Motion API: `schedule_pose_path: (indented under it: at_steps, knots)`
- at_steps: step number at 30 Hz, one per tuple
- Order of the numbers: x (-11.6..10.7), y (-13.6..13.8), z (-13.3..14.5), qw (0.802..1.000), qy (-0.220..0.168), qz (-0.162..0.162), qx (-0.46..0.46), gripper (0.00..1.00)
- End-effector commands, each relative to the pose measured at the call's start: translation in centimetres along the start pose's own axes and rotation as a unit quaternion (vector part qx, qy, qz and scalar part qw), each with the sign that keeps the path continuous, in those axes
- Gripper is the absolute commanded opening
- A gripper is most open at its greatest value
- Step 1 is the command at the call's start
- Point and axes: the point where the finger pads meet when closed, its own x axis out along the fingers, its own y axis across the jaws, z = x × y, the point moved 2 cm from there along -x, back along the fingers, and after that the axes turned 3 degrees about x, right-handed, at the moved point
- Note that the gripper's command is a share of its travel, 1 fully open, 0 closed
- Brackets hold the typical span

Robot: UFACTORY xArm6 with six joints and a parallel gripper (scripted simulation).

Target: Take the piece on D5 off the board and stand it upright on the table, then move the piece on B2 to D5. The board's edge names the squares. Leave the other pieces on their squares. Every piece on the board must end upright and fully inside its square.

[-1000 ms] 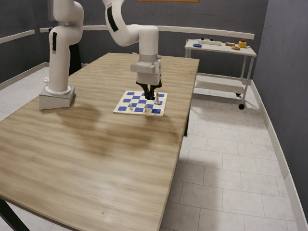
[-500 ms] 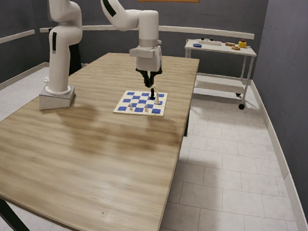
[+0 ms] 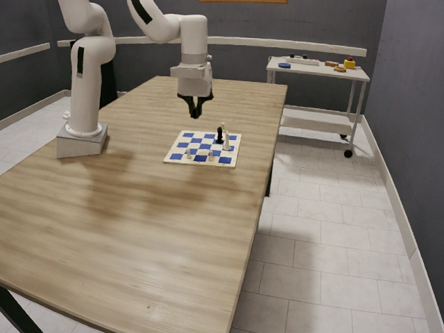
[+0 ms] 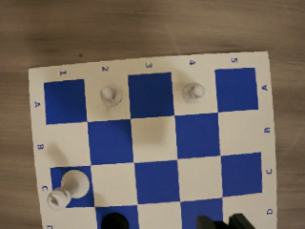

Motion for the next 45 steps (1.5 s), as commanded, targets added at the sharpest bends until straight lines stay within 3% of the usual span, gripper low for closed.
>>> schedule_pose_path:
  at_steps: [1,21,45]
  knots:
    - [-0.5,4.0,1.8,1.000,0.002,-0.010,-0.025,0.00]
    - [0.2,4.7,2.0,0.999,0.002,-0.010,-0.031,0.00]
    - [8.7,4.6,2.1,0.999,0.002,-0.010,-0.031,0.00]
